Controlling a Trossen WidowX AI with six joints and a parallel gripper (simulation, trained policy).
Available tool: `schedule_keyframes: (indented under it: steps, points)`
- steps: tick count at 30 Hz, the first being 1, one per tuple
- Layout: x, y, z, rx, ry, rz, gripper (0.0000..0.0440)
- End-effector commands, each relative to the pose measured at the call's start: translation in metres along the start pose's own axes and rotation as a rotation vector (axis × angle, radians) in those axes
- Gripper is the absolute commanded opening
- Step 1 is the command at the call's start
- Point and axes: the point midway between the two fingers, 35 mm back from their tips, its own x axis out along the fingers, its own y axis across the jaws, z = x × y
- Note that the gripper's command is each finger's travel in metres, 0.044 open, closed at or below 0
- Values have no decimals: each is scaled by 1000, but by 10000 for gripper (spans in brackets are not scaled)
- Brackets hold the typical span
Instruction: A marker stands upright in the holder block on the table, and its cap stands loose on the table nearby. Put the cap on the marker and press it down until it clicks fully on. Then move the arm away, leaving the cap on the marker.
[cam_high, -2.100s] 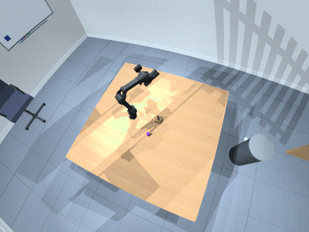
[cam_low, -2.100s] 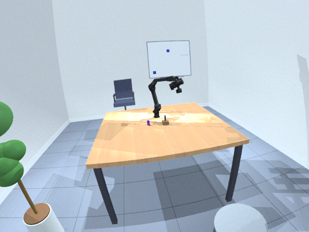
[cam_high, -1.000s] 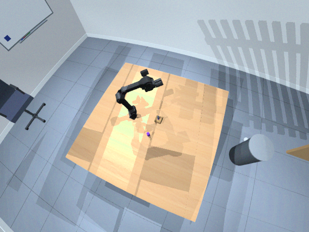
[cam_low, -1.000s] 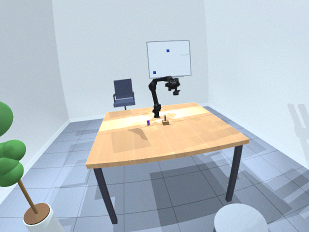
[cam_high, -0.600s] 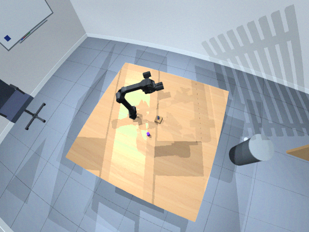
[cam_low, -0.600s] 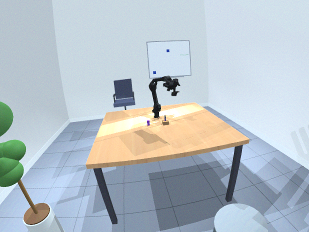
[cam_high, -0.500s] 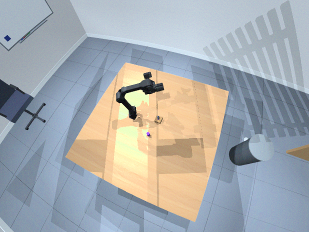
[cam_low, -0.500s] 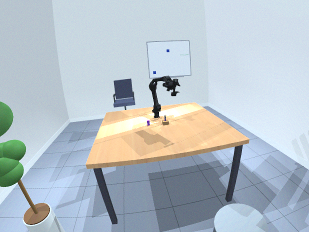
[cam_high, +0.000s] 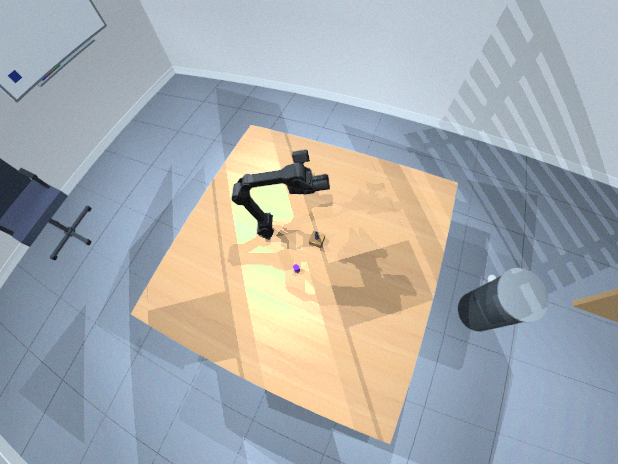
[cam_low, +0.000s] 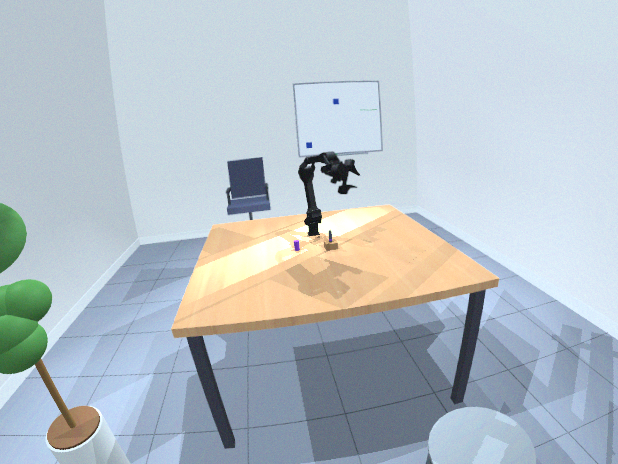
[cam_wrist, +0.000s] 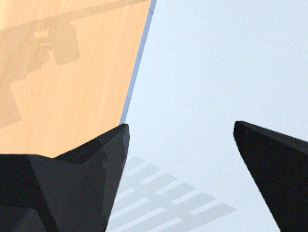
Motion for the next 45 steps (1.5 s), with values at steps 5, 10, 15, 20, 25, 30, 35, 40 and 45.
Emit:
schedule_keyframes:
  steps: [5,10,15,20,25,30,35,40,45]
  points:
    - [-14,11,-9,18,59,45,318]
    - [-23,19,-15,36,100,75,318]
    - [-33,27,-20,55,140,106,318]
    - [-43,35,-24,74,179,137,318]
    - [-54,43,-28,95,216,168,318]
    - [-64,51,-31,116,252,199,318]
    - [-75,59,-33,138,287,230,318]
    - [-85,67,-35,162,320,262,318]
    - [-96,75,-36,186,352,293,318]
